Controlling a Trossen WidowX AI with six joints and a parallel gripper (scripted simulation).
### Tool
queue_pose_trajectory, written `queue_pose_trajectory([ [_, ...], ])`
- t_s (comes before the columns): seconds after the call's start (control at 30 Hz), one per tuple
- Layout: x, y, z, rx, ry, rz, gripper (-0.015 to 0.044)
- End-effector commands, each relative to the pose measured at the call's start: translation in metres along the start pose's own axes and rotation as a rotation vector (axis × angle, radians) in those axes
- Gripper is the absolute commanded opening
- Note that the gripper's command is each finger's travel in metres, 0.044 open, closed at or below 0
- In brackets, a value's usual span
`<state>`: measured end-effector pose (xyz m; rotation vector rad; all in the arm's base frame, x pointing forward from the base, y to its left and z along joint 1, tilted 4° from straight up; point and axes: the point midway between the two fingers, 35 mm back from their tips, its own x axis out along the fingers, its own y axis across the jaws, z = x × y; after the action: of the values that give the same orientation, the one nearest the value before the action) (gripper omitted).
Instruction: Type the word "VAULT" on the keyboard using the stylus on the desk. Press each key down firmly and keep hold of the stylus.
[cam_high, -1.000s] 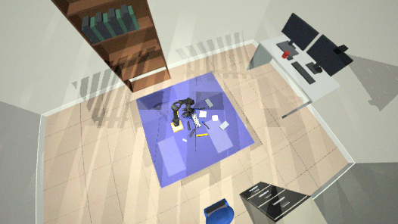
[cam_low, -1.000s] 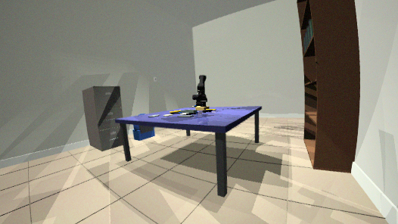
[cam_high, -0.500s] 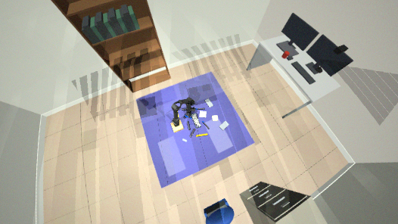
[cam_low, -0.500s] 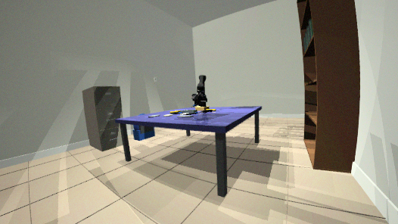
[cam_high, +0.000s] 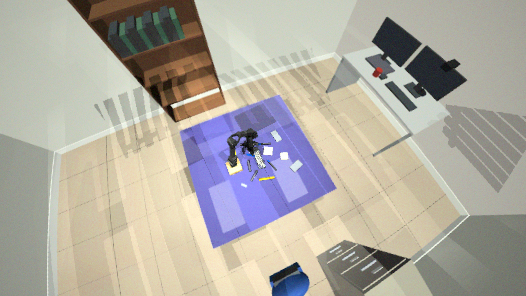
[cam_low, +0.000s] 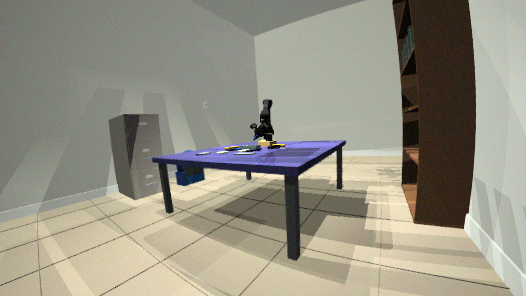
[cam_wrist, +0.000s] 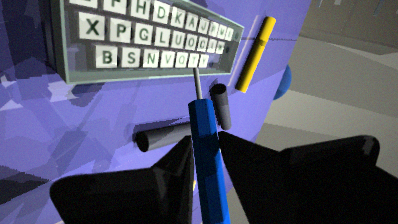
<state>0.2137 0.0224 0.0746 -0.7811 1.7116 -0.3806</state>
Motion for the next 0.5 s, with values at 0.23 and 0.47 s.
queue_pose_trajectory([
  [0.23, -0.002, -0.014, 0.007, -0.41, -0.005, -0.089, 0.0],
  [0.47, -0.003, -0.021, 0.011, -0.656, 0.009, -0.142, 0.0],
])
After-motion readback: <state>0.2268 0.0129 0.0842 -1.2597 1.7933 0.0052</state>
